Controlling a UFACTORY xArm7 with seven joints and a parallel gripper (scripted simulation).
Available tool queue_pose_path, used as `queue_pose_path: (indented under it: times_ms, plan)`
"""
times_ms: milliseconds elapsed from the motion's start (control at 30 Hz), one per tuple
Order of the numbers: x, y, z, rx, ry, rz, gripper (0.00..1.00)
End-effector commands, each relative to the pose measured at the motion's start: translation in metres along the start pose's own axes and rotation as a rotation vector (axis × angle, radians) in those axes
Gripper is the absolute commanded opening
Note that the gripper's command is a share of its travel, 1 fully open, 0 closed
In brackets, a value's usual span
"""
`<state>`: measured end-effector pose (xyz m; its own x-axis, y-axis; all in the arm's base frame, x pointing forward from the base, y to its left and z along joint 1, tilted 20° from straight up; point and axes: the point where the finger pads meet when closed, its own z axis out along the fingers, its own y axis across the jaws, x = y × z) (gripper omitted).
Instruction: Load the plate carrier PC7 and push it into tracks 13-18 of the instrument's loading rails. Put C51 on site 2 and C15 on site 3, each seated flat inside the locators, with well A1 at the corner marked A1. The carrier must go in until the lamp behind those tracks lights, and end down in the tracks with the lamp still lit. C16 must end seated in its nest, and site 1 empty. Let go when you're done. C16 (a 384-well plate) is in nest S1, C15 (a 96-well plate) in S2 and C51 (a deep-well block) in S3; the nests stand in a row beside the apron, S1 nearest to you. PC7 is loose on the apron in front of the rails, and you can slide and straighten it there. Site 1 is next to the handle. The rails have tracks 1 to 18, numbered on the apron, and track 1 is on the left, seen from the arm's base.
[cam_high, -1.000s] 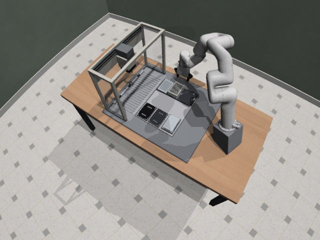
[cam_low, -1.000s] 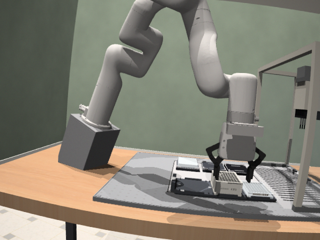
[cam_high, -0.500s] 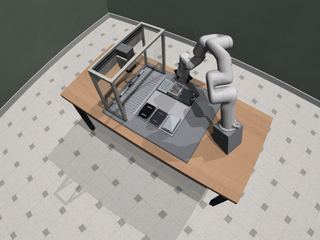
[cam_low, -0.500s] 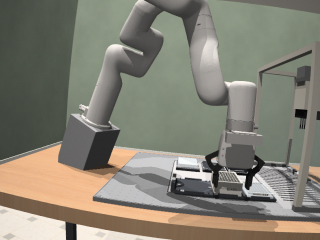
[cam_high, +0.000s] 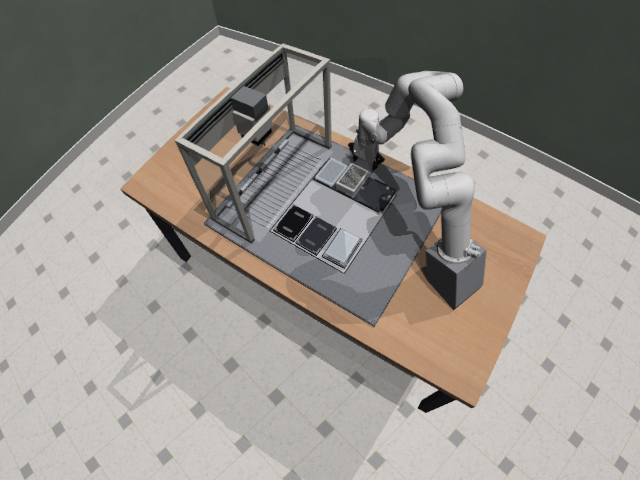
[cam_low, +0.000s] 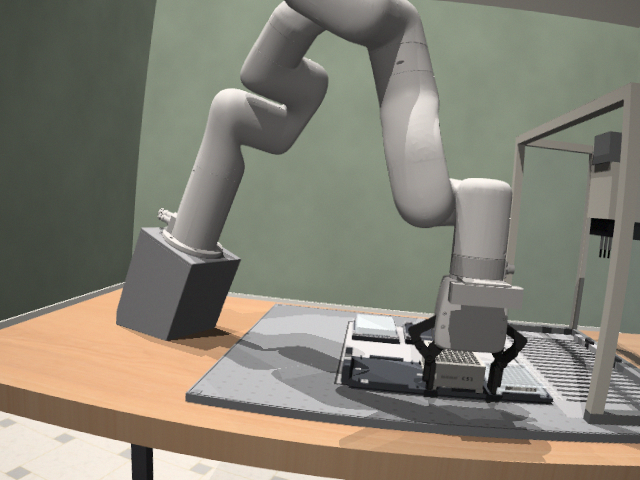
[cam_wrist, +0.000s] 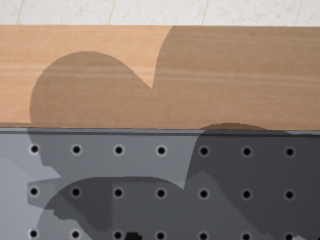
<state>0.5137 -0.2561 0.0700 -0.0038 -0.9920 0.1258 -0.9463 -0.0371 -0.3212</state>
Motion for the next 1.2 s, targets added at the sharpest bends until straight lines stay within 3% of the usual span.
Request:
queue_pose_path:
  times_ms: [0, 1167]
  plan:
    - [0.001, -0.002, 0.003, 0.003, 0.003, 0.0, 1.0]
    - [0.001, -0.002, 0.019, 0.003, 0.003, 0.0, 1.0]
